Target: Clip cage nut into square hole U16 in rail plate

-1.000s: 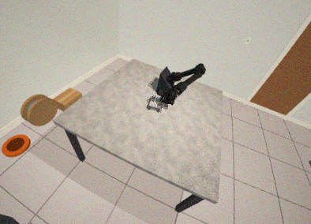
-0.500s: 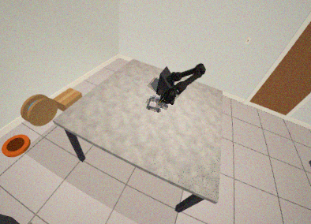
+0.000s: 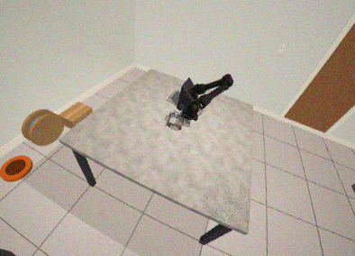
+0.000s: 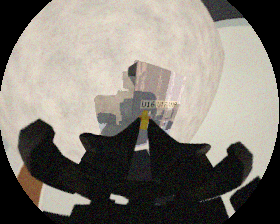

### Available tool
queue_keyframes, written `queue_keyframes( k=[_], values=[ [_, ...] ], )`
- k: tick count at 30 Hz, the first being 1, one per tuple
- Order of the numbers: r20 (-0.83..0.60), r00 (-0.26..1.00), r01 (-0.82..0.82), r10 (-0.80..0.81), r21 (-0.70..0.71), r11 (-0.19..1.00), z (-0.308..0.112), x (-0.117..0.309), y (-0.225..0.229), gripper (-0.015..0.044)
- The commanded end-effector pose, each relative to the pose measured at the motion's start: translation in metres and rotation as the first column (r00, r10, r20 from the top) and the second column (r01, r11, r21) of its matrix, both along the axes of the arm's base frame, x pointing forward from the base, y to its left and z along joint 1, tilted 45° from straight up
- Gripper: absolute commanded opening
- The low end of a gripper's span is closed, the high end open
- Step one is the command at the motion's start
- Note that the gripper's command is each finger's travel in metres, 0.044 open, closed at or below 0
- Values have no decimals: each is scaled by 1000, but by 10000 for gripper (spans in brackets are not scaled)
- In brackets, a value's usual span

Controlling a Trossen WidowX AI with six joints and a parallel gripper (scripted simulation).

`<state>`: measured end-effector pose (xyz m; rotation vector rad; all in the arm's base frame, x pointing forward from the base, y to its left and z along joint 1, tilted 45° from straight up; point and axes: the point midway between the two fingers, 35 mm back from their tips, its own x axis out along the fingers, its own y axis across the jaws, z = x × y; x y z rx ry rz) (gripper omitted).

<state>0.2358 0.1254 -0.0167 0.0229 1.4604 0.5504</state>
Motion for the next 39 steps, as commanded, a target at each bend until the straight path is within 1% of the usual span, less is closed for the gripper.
queue_keyframes(
  k=[1,39],
  values=[
    [-1,1000,-4,4,13,1000,0,1,0,32],
    [-24,1000,-14,16,83,996,-1,2,-3,32]
  ],
)
